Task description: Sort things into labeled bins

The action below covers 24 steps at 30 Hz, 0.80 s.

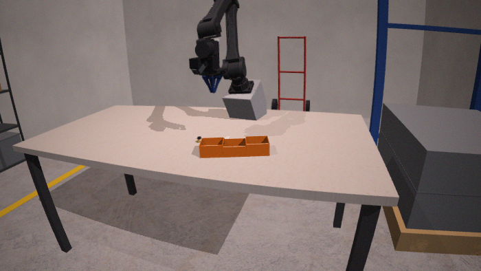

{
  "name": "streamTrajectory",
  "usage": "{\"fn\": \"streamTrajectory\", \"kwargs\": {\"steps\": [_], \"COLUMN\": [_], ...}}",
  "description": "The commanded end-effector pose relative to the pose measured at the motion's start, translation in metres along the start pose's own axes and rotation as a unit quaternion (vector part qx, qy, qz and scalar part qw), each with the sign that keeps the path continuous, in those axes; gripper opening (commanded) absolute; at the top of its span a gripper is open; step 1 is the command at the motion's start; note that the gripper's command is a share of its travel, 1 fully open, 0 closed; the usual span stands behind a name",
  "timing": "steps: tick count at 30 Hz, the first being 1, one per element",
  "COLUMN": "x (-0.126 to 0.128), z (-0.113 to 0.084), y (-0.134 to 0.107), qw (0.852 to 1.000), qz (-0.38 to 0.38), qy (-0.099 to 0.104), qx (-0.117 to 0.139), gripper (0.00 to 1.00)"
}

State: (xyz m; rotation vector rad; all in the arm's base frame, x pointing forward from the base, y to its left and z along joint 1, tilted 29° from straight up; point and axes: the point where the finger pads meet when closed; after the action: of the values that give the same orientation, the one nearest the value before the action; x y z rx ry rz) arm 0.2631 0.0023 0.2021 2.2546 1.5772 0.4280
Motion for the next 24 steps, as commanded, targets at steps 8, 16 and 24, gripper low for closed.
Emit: {"fn": "streamTrajectory", "kwargs": {"steps": [8, 16, 24], "x": [0.020, 0.020, 0.020], "z": [-0.018, -0.019, -0.018], "y": [0.005, 0.003, 0.002], "qw": [0.989, 0.988, 0.988], "qz": [-0.140, -0.143, -0.143], "qy": [0.036, 0.036, 0.036], "qx": [-0.040, -0.037, -0.038], "gripper": [0.09, 0.09, 0.09]}}
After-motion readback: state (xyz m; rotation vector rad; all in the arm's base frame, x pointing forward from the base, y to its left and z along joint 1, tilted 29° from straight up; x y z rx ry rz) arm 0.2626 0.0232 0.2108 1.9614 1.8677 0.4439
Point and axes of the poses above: the point where the finger pads meet when closed, its own z axis out along the fingers, its own x axis across the jaws, y = z × x, and after that the axes turned 5 degrees about z, right-handed
